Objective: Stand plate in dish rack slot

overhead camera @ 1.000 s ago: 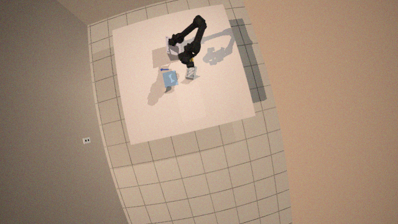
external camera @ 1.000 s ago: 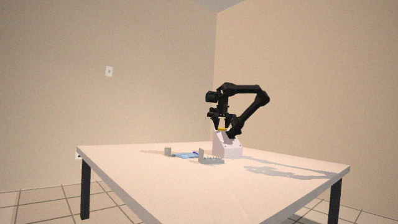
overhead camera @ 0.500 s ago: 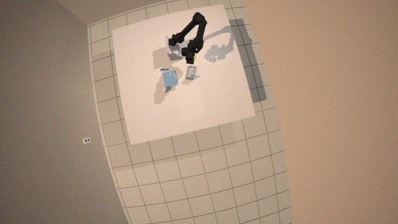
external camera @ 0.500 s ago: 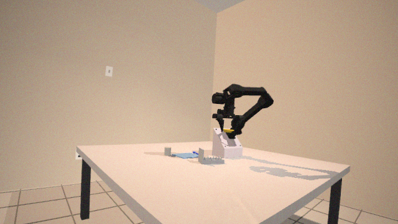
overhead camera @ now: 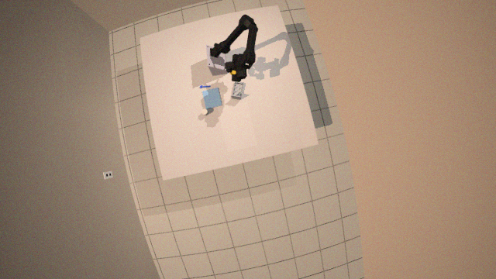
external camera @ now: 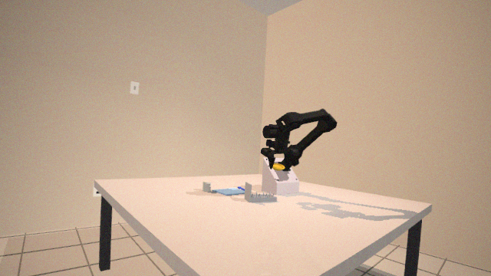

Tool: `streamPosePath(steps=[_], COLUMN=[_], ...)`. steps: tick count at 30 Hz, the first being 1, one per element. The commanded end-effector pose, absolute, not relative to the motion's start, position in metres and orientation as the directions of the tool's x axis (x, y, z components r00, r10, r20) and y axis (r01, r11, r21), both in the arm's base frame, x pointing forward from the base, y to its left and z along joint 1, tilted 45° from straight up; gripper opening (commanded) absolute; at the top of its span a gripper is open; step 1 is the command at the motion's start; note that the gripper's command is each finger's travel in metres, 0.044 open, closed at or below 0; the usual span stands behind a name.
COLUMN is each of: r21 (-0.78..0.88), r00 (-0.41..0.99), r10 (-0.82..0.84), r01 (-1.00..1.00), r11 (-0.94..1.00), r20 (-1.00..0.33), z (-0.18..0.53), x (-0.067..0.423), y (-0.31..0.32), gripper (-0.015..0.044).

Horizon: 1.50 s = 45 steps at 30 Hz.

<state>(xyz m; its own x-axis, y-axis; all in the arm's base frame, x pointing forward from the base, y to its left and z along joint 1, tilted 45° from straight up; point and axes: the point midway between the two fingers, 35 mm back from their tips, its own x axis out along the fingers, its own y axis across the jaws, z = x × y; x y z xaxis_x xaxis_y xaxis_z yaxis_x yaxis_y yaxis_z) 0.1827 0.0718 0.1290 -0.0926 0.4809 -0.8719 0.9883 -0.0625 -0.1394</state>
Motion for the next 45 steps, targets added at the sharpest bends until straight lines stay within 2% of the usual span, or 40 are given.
streamPosePath(steps=[1,10,20,32,45], r21=[-0.124,-0.073,-0.001,0.107,0.243], r00=[-0.102,-0.086,-0.008,0.152,0.374], r10=[0.404,0.228,0.042,-0.138,-0.259], r01=[0.992,0.995,0.986,0.950,0.872], r11=[-0.028,0.064,0.167,0.292,0.426], r20=[-0.909,-0.970,-0.999,-0.979,-0.890], z=[0.117,0.094,0.075,0.060,0.055], x=[0.181,0.181,0.185,0.194,0.203], y=[0.071,0.071,0.071,0.076,0.086], gripper=[0.0000,0.0000,0.0000,0.0000,0.0000])
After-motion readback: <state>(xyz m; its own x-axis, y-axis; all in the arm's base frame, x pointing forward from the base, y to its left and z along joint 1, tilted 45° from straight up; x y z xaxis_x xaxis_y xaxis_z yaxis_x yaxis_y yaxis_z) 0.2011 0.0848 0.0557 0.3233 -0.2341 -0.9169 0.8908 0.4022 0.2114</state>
